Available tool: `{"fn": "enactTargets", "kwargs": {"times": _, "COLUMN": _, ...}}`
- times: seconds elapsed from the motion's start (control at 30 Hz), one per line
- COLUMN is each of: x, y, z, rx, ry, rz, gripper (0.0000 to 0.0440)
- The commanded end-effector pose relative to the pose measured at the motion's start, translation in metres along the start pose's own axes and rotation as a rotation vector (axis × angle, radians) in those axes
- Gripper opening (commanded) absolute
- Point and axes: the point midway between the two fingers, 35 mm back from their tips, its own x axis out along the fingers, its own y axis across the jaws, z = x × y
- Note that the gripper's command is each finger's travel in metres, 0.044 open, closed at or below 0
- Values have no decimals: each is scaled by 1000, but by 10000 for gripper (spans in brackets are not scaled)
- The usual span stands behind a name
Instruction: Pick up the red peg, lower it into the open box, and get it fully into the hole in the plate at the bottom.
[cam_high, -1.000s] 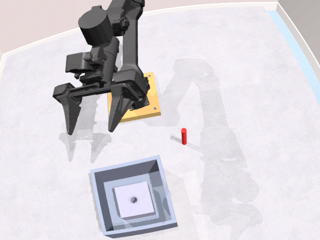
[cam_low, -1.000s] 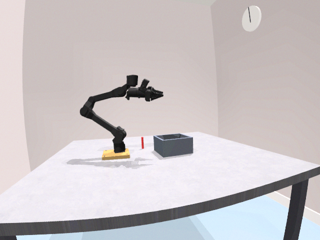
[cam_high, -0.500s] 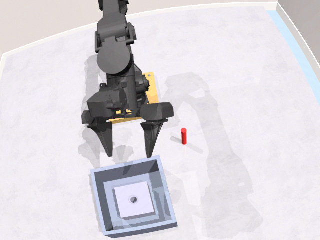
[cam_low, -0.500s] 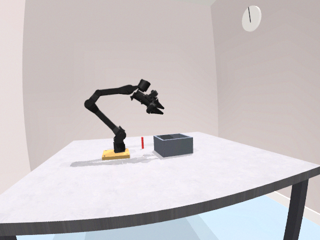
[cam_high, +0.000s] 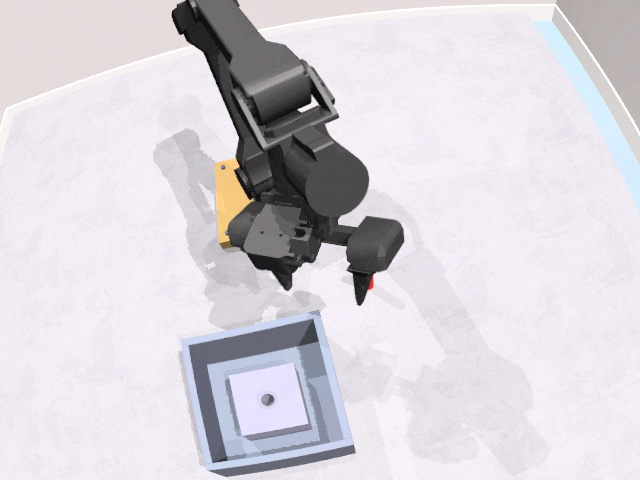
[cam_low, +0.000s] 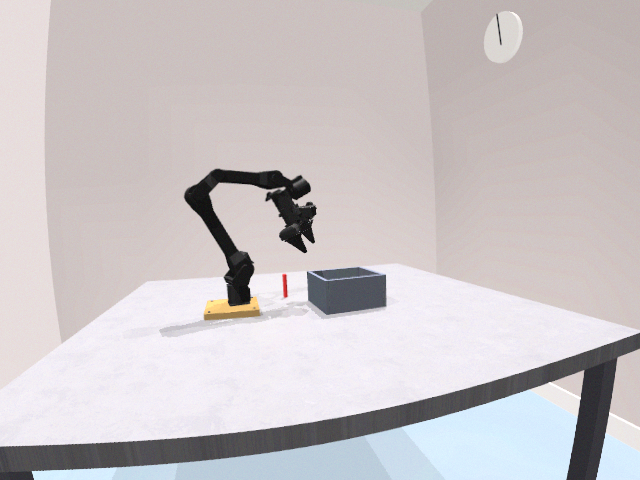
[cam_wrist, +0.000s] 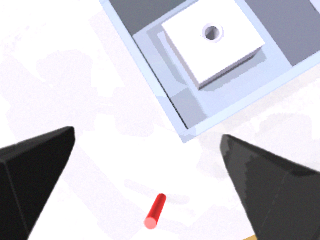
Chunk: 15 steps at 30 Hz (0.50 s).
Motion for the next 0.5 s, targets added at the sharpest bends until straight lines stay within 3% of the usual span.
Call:
{"fn": "enactTargets", "kwargs": {"times": 0.0, "x": 4, "y": 3, "z": -20, "rx": 24, "ry": 78, "rz": -56, "gripper": 440}}
{"fn": "enactTargets", "kwargs": {"times": 0.47, "x": 22, "y": 11, "z": -94, "rx": 67, "ry": 280, "rz": -262, "gripper": 440}}
